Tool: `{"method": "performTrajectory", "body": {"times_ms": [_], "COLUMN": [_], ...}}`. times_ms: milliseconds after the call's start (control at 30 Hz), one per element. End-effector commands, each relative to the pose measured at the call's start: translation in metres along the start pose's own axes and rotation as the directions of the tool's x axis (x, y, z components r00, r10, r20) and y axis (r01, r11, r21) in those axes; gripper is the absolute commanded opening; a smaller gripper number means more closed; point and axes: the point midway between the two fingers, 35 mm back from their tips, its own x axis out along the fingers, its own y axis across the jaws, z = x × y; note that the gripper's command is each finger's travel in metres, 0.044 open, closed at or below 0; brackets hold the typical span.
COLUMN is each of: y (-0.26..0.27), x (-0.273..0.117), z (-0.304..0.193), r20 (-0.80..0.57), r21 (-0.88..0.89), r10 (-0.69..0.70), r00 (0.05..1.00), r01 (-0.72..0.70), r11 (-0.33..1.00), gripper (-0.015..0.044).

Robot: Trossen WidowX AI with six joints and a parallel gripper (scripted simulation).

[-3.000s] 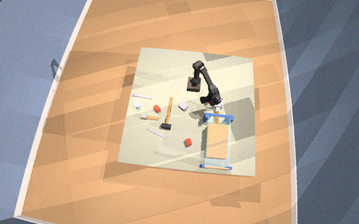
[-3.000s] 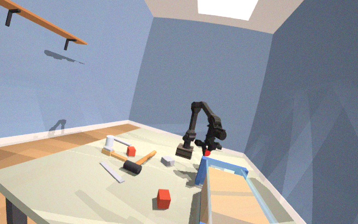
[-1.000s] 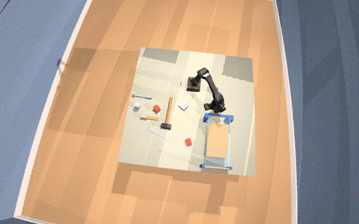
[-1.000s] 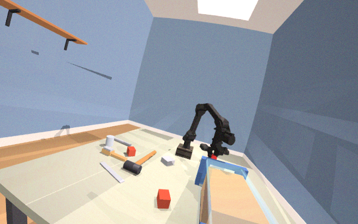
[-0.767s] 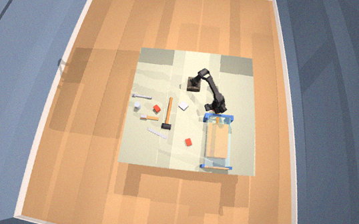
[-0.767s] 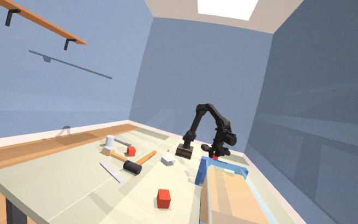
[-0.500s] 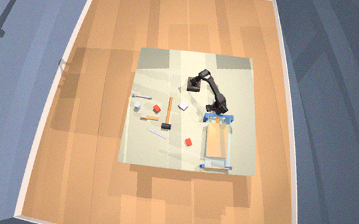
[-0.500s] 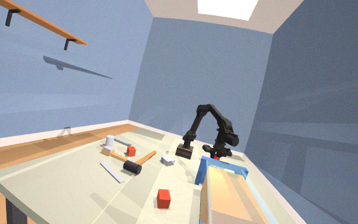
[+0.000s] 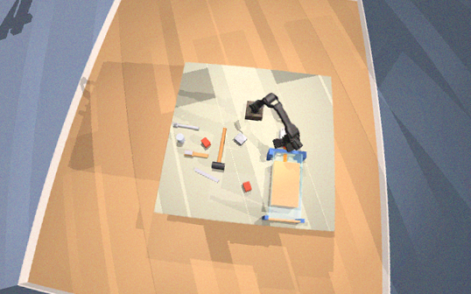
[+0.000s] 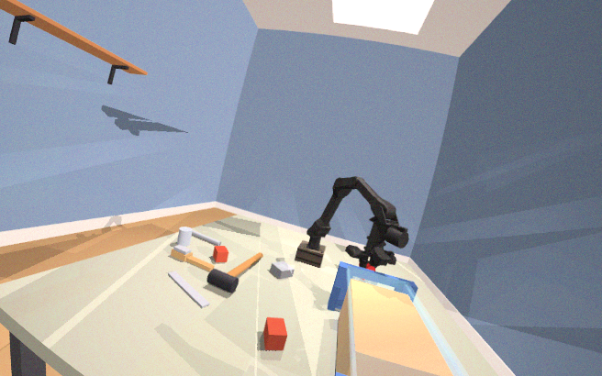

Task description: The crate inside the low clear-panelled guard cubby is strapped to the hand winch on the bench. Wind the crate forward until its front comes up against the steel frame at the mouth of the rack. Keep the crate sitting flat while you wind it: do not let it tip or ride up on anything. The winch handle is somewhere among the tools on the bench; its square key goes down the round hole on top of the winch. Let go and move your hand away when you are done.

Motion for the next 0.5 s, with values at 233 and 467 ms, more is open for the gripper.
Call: {"method": "performTrajectory", "body": {"times_ms": [233, 467], "y": [0.024, 0.032], "x": [-0.001, -0.002], "z": [0.009, 0.012], "r20": [0.015, 0.015], "r21": [-0.009, -0.009], "r10": [0.027, 0.028], "r00": [1.0, 0.999], "r01": [-0.027, -0.028], "r11": [1.0, 1.0], "gripper": [0.0, 0.0]}}
